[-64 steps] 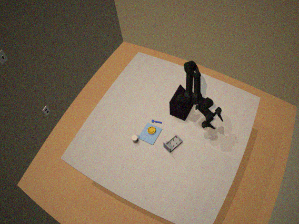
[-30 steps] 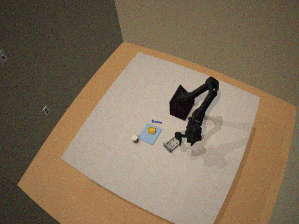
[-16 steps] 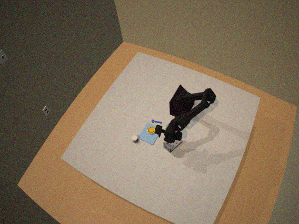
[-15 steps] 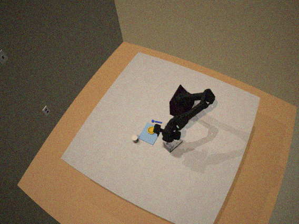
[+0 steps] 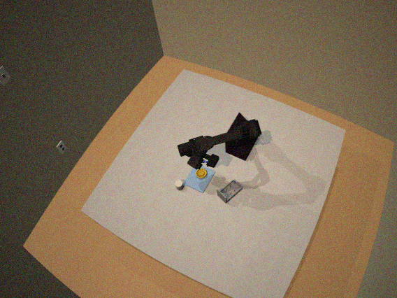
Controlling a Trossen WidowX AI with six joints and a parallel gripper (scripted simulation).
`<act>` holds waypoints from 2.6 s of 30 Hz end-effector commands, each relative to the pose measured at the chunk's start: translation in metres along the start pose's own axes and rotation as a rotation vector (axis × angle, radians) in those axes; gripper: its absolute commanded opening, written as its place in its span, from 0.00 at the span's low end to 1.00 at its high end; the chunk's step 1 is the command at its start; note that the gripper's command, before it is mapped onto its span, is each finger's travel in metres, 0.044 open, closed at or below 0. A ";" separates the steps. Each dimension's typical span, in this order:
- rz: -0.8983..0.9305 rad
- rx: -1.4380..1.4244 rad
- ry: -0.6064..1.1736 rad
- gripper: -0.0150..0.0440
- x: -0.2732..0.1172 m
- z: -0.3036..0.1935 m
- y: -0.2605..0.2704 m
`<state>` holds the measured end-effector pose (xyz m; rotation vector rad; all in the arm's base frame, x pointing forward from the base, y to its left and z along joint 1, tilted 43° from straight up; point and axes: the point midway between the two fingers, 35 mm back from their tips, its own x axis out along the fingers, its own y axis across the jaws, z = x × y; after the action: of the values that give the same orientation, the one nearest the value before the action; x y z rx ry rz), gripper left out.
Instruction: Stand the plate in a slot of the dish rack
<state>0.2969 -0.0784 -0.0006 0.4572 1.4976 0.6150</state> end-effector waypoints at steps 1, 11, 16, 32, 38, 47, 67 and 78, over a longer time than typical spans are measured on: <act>0.058 0.023 0.000 0.93 -0.008 -0.008 -0.013; 0.062 0.022 -0.002 0.93 0.102 -0.009 -0.008; 0.063 0.022 -0.002 0.93 0.105 -0.010 -0.010; 0.062 0.022 -0.002 0.93 0.127 -0.009 -0.010; 0.063 0.022 -0.002 0.93 0.137 -0.009 -0.010; 0.064 0.022 -0.002 0.93 0.152 -0.010 -0.009; 0.066 0.022 -0.002 0.83 0.166 -0.011 -0.008; 0.064 0.022 -0.002 0.60 0.162 -0.009 -0.009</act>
<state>0.2832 0.0186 -0.1337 0.5205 1.4911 0.6526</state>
